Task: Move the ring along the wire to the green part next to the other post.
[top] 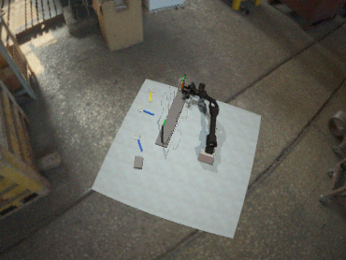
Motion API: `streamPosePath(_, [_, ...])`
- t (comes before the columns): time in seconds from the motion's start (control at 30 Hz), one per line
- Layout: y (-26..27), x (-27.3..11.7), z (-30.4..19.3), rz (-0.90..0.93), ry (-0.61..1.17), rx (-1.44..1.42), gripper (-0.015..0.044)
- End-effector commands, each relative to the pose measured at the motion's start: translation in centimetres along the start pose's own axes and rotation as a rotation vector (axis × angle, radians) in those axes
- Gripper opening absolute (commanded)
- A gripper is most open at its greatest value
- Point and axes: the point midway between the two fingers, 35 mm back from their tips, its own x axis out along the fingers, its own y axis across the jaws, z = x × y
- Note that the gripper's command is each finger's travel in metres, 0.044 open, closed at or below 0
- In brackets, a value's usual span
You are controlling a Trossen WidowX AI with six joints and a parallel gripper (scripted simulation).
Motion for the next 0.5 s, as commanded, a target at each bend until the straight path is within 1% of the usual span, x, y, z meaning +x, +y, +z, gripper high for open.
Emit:
streamPosePath(0.0, [0.0,0.8,-0.4,-0.001,0.006,0.002,0.016])
streamPosePath(0.47, [0.2,3.1,-0.3,-0.002,0.005,0.003,0.016])
